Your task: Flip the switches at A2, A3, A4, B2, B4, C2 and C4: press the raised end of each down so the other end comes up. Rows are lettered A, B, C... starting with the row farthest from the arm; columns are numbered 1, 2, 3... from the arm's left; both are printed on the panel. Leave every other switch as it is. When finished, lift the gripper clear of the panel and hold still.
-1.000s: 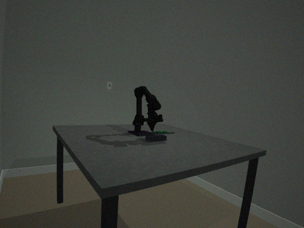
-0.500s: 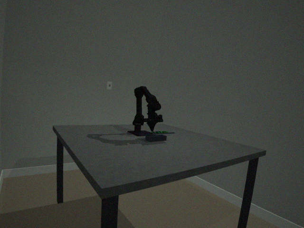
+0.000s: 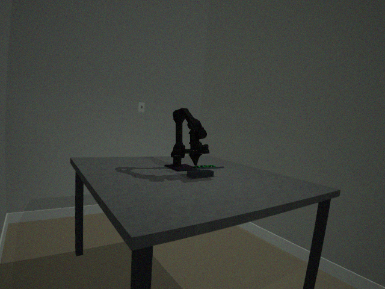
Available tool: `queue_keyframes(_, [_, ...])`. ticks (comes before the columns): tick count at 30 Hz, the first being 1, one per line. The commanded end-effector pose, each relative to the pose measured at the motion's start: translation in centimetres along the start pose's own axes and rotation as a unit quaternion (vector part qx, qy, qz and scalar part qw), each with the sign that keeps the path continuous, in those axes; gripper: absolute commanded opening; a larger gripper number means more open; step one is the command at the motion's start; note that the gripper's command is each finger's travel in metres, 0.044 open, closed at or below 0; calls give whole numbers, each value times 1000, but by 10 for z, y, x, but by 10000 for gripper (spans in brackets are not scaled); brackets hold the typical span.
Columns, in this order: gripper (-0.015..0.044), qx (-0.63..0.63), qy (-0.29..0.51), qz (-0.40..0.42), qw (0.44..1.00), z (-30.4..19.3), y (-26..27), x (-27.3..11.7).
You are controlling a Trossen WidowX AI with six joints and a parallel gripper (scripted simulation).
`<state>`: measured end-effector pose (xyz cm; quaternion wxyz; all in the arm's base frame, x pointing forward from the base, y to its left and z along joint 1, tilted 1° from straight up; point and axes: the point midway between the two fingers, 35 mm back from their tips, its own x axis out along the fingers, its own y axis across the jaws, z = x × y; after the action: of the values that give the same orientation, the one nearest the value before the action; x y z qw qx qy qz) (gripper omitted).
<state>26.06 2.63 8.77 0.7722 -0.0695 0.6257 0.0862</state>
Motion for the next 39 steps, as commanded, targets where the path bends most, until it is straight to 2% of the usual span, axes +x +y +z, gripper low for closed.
queue_keyframes(1, [0, 0, 1, 2, 1000, 0, 1, 1])
queue_keyframes(39, [0, 0, 1, 2, 1000, 0, 1, 6])
